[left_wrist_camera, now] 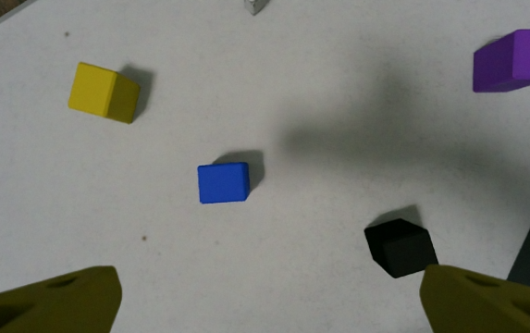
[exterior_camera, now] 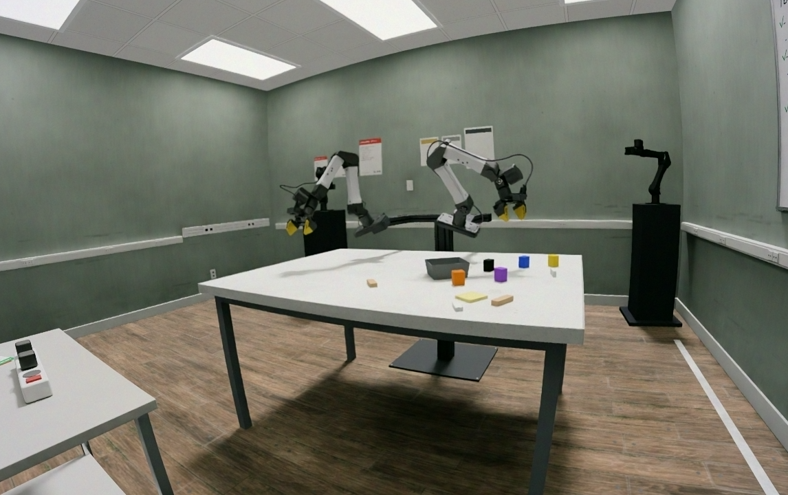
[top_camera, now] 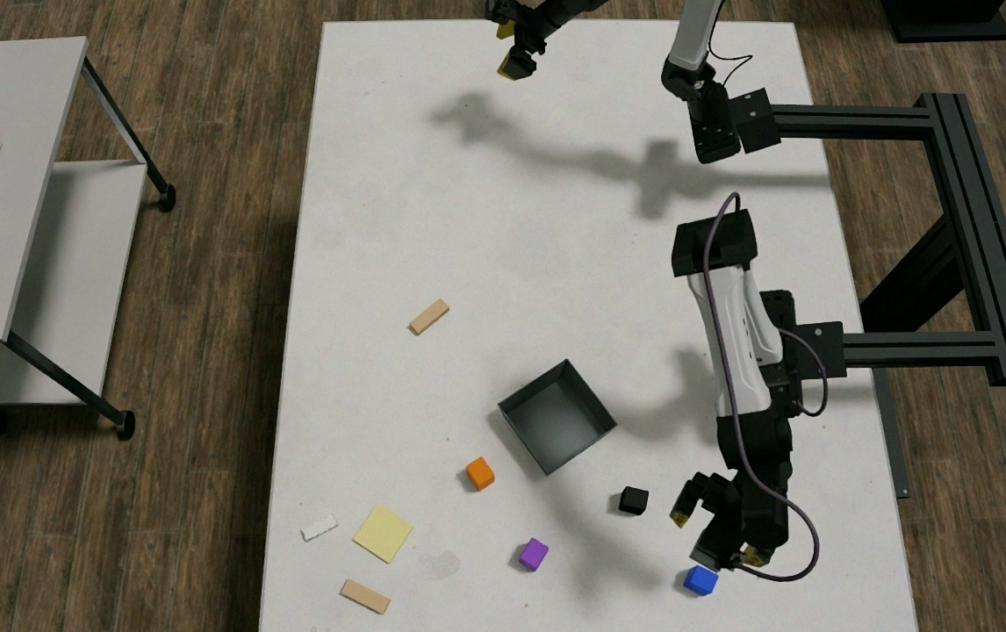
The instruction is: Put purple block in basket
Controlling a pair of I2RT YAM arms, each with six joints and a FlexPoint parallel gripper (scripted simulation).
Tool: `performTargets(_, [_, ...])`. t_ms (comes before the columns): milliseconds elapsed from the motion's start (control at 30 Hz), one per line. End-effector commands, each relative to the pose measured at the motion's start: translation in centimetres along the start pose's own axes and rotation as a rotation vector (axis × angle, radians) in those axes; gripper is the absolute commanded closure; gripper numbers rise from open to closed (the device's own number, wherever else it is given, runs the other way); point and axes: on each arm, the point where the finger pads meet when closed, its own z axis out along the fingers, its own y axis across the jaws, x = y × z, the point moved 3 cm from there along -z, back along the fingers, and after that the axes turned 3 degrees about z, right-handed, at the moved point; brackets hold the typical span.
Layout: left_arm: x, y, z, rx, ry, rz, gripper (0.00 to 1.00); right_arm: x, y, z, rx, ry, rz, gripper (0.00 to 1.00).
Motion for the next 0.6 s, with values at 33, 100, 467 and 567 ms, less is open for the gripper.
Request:
performTargets(33, [-2.5,-1.0,1.0,0.008,-0.041,0.188,0.0,-0.6,-0.1,-0.2,0.003,-0.018,-0.007,0.0])
performTargets(100, [-3.3,-2.7,2.1,0.055,-0.047,0.308,0.0,-0.6,-0.1,-0.2,0.003,-0.018,-0.007,0.0])
performTargets(467, [-6.3,-11.9,7.7,0.355,-0.016,0.823,0.0,-0.6,-0.1,-0.2,0.003,-0.018,-0.007,0.0])
performTargets(567, [-6.5,-12.5,8.1,0.373,-0.013,0.852,0.0,-0.6,-0.1,-0.2,0.003,-0.018,-0.007,0.0])
